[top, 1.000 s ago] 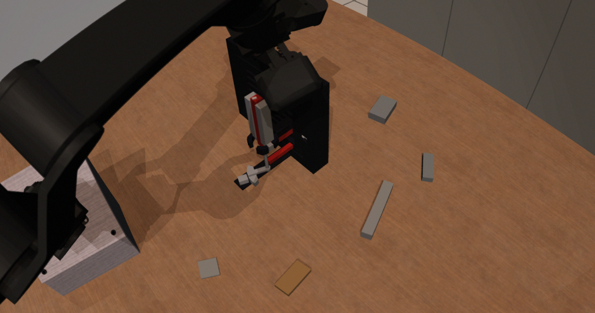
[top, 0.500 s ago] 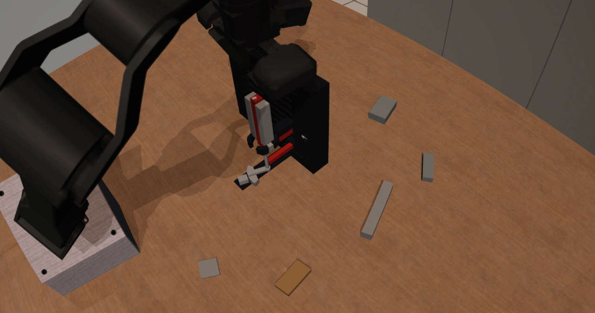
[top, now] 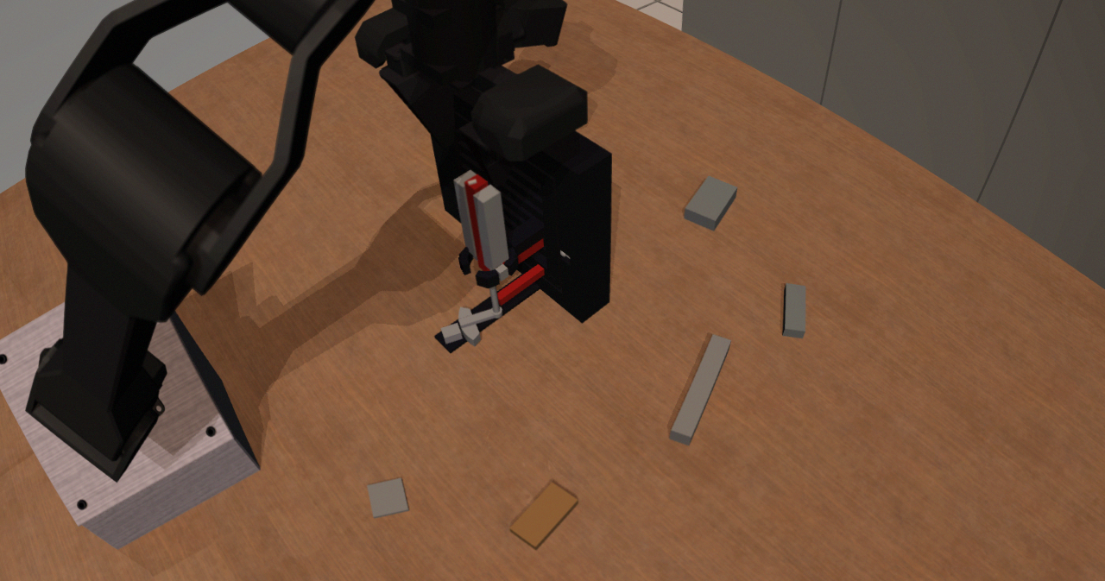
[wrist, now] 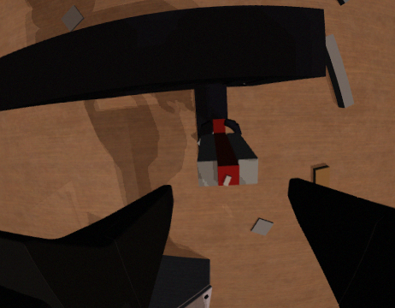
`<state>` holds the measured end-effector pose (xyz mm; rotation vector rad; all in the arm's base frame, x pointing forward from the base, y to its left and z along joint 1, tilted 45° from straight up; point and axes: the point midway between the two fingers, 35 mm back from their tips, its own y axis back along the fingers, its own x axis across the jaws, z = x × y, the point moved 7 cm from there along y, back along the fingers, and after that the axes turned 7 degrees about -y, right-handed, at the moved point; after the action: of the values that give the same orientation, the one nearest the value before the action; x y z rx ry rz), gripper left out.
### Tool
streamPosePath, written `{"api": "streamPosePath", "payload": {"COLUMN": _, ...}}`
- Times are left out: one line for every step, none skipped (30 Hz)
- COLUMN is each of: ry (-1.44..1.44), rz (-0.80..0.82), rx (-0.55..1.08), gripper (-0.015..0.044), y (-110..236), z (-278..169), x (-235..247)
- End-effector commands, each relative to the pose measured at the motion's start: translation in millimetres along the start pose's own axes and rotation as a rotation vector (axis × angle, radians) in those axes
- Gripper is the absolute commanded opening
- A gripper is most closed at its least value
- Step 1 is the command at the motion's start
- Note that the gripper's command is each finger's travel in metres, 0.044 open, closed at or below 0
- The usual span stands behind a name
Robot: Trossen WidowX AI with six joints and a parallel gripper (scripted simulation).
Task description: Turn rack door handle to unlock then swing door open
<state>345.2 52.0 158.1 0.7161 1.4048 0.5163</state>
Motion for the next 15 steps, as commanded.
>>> {"api": "streamPosePath", "payload": {"ry": 0.003, "rz": -0.007, "rx": -0.002, "gripper": 0.0292, "y": -6.1, "z": 0.9, "x": 0.4}}
{"api": "streamPosePath", "payload": {"ry": 0.003, "rz": -0.007, "rx": -0.002, "gripper": 0.0292, "y": -7.7, "z": 1.1, "x": 0.5}}
{"api": "streamPosePath", "payload": {"ry": 0.003, "rz": -0.007, "rx": -0.002, "gripper": 0.0292, "y": -9.4, "z": 1.2, "x": 0.5}}
{"api": "streamPosePath", "payload": {"ry": 0.003, "rz": -0.006, "rx": -0.002, "gripper": 0.0292, "y": -11.0, "z": 1.4, "x": 0.5}}
{"api": "streamPosePath", "payload": {"ry": 0.003, "rz": -0.006, "rx": -0.002, "gripper": 0.0292, "y": -12.6, "z": 1.5, "x": 0.5}}
{"api": "streamPosePath", "payload": {"ry": 0.003, "rz": -0.006, "rx": -0.002, "gripper": 0.0292, "y": -14.3, "z": 1.6, "x": 0.5}}
{"api": "streamPosePath", "payload": {"ry": 0.003, "rz": -0.006, "rx": -0.002, "gripper": 0.0292, "y": -15.9, "z": 1.7, "x": 0.6}}
{"api": "streamPosePath", "payload": {"ry": 0.003, "rz": -0.006, "rx": -0.002, "gripper": 0.0292, "y": -17.5, "z": 1.8, "x": 0.6}}
{"api": "streamPosePath", "payload": {"ry": 0.003, "rz": -0.006, "rx": -0.002, "gripper": 0.0292, "y": -19.2, "z": 1.9, "x": 0.6}}
{"api": "streamPosePath", "payload": {"ry": 0.003, "rz": -0.006, "rx": -0.002, "gripper": 0.0292, "y": -20.8, "z": 1.9, "x": 0.6}}
{"api": "streamPosePath", "payload": {"ry": 0.003, "rz": -0.006, "rx": -0.003, "gripper": 0.0292, "y": -22.4, "z": 2.0, "x": 0.6}}
{"api": "streamPosePath", "payload": {"ry": 0.003, "rz": -0.006, "rx": -0.003, "gripper": 0.0292, "y": -24.1, "z": 2.1, "x": 0.6}}
{"api": "streamPosePath", "payload": {"ry": 0.003, "rz": -0.006, "rx": -0.003, "gripper": 0.0292, "y": -25.7, "z": 2.1, "x": 0.5}}
{"api": "streamPosePath", "payload": {"ry": 0.003, "rz": -0.006, "rx": -0.003, "gripper": 0.0292, "y": -27.3, "z": 2.2, "x": 0.5}}
{"api": "streamPosePath", "payload": {"ry": 0.003, "rz": -0.006, "rx": -0.003, "gripper": 0.0292, "y": -29.0, "z": 2.2, "x": 0.5}}
